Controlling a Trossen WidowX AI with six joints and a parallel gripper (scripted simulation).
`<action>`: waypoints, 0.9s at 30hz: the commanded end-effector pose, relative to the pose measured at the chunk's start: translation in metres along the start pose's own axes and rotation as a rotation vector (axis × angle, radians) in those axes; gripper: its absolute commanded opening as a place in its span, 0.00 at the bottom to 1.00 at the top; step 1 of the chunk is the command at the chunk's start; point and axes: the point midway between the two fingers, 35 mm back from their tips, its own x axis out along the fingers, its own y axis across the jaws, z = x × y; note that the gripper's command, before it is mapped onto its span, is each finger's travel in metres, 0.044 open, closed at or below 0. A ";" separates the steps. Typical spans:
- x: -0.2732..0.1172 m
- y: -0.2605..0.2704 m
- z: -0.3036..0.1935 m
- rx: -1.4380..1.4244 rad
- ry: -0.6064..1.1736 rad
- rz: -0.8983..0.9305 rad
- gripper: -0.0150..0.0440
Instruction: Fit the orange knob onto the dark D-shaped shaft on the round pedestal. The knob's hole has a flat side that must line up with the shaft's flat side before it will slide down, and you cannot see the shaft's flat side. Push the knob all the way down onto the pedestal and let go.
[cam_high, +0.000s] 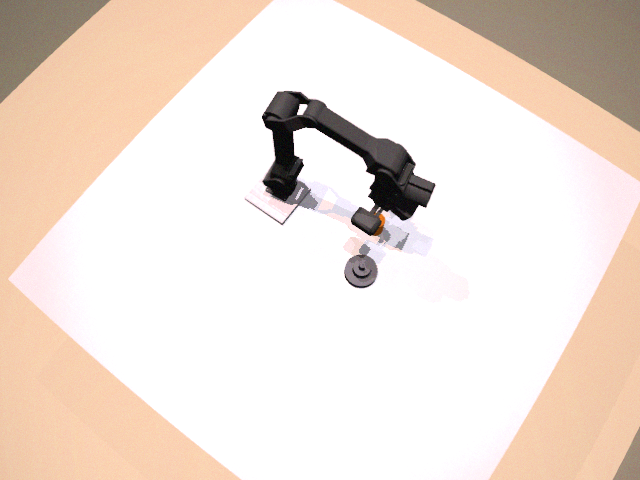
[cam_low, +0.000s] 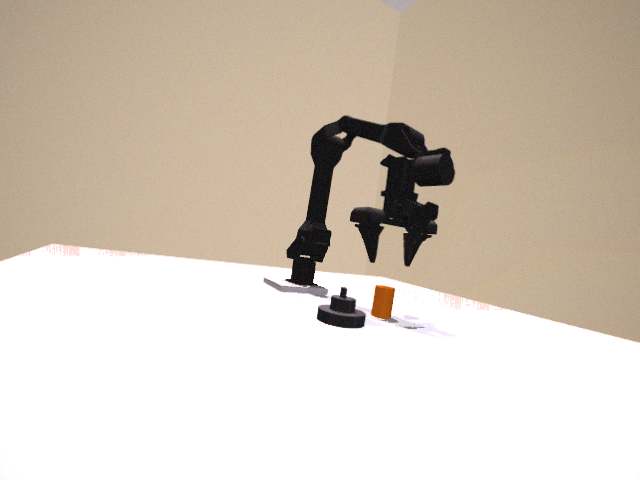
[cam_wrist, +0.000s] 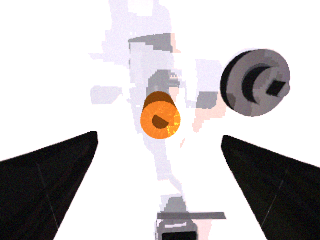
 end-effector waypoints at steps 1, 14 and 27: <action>0.015 -0.001 -0.003 0.007 0.014 -0.008 1.00; 0.037 -0.001 -0.002 0.007 0.014 -0.008 1.00; 0.058 -0.001 -0.001 0.007 0.014 -0.008 1.00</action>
